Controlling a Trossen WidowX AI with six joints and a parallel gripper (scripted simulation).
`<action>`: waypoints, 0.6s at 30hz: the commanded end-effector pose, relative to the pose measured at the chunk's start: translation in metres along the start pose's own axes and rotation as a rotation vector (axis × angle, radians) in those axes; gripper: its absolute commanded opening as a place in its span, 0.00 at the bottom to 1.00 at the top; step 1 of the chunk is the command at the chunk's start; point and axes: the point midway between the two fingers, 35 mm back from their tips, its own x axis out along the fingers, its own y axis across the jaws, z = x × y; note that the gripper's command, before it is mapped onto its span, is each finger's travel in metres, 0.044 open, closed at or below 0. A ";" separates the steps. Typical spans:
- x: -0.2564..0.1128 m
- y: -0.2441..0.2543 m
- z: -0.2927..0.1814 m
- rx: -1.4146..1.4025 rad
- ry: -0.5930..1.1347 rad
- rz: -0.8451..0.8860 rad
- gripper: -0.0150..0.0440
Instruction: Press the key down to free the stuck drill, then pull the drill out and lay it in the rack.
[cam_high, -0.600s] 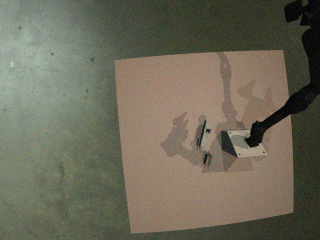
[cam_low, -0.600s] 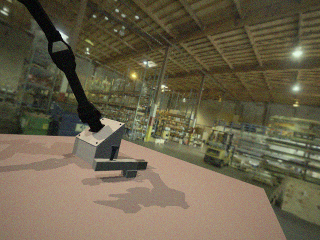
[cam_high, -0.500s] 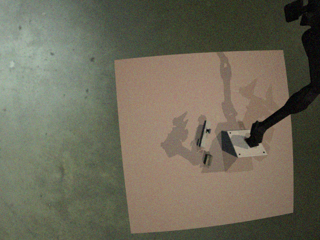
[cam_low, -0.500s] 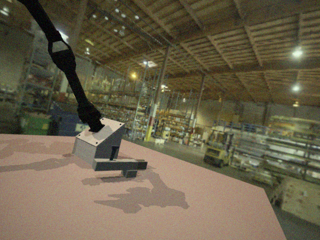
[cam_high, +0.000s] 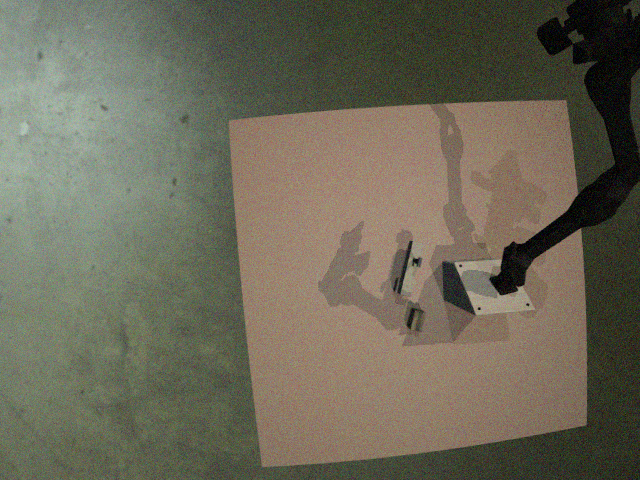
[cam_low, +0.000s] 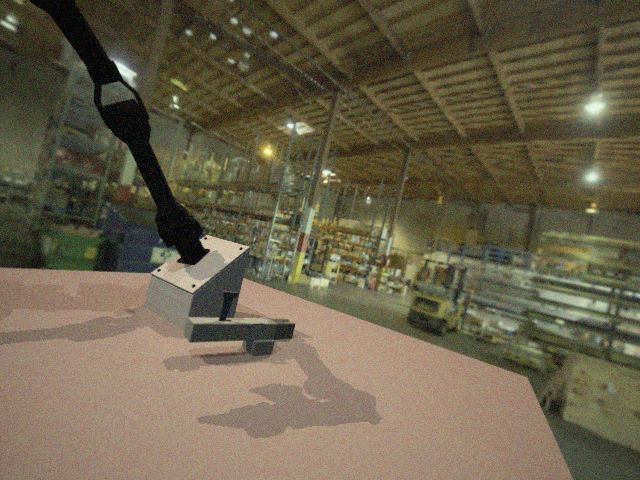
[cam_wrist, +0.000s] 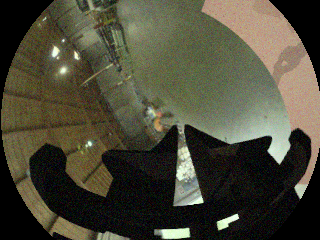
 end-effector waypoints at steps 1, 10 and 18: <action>-0.009 -0.061 -0.040 -0.248 0.123 -0.076 0.25; -0.058 -0.179 -0.092 -0.729 0.418 -0.199 0.25; -0.124 -0.283 -0.104 -1.108 0.681 -0.285 0.25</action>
